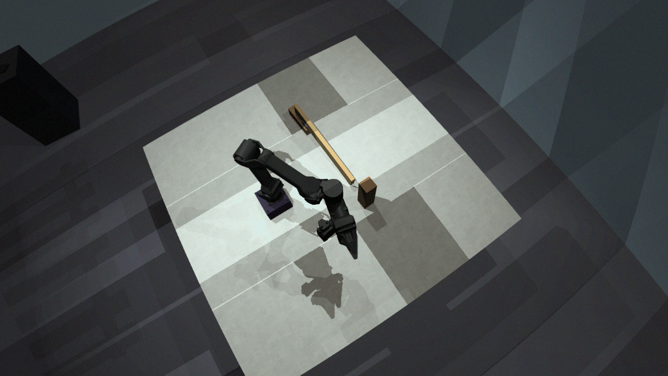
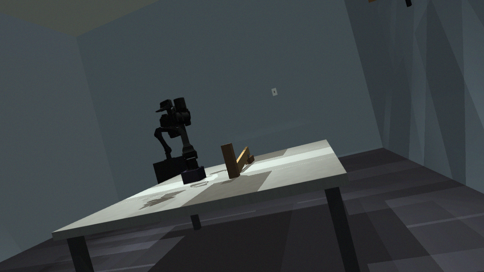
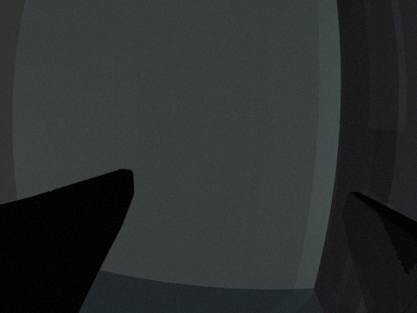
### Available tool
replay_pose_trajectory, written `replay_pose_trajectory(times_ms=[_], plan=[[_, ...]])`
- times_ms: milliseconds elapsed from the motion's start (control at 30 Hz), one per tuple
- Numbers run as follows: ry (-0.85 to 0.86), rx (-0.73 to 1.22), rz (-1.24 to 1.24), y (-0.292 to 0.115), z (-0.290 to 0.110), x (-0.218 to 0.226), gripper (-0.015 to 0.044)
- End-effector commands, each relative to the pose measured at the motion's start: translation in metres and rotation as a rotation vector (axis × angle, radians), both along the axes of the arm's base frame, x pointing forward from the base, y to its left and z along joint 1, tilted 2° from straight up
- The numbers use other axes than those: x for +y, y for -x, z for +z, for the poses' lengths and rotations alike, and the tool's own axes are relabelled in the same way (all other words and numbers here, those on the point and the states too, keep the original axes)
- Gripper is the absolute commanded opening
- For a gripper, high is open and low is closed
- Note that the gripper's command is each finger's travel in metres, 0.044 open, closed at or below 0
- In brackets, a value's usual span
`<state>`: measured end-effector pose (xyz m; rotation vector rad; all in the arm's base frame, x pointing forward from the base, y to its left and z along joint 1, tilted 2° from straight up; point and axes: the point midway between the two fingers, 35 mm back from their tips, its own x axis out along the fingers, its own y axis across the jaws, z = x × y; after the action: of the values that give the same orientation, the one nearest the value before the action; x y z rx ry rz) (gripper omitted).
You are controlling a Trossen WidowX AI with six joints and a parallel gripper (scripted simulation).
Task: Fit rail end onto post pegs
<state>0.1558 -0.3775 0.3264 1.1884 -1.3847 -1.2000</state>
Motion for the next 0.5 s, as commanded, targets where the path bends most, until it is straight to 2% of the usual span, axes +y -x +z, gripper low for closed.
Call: replay_pose_trajectory(times_ms=[0,67,233,300,467], plan=[[-0.005,0.013,0.006,-0.002,-0.001,0.0,0.0426],[-0.04,0.12,0.051,-0.017,-0.007,0.003,0.044],[-0.15,0.667,0.312,-0.088,-0.041,0.028,0.044],[-0.16,0.894,0.431,-0.115,-0.056,0.044,0.044],[-0.132,1.241,0.626,-0.155,-0.082,0.076,0.044]])
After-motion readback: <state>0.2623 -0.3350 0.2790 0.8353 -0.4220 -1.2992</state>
